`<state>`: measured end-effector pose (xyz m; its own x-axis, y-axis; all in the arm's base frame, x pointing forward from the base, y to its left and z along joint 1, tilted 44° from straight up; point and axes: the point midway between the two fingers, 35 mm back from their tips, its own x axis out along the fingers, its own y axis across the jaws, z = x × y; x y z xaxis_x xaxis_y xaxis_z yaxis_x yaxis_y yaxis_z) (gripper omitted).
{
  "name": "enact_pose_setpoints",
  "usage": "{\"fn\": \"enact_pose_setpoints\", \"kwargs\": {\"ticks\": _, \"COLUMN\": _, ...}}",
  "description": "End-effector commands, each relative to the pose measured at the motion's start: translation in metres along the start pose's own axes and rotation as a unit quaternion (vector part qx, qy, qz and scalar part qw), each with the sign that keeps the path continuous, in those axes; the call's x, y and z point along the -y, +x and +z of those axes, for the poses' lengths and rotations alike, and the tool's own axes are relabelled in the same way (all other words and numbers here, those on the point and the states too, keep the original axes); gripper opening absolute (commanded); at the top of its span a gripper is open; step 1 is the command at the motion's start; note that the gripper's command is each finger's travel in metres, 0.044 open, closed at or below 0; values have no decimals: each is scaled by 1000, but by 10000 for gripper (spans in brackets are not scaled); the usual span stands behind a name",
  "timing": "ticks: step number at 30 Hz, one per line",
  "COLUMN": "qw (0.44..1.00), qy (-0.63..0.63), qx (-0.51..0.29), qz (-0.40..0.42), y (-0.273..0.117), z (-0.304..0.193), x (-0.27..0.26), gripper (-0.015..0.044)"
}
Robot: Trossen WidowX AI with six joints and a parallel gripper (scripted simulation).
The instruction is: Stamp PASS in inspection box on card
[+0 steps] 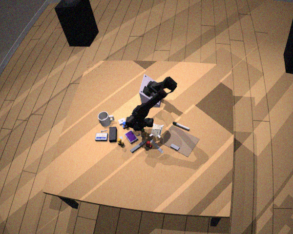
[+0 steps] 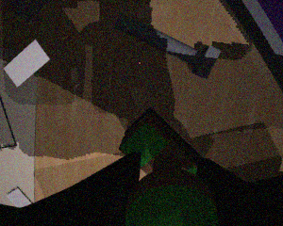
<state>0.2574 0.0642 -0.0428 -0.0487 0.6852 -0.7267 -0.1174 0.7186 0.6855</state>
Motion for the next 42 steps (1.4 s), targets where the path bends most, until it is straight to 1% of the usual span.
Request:
{"fn": "enact_pose_setpoints", "kwargs": {"ticks": 1, "qw": 1000, "qy": -1, "qx": 0, "qz": 0, "y": -2, "z": 0, "x": 0, "gripper": 0}}
{"fn": "enact_pose_setpoints", "kwargs": {"ticks": 42, "qw": 1000, "qy": -1, "qx": 1, "qz": -4, "y": -21, "z": 2, "x": 1, "gripper": 0}}
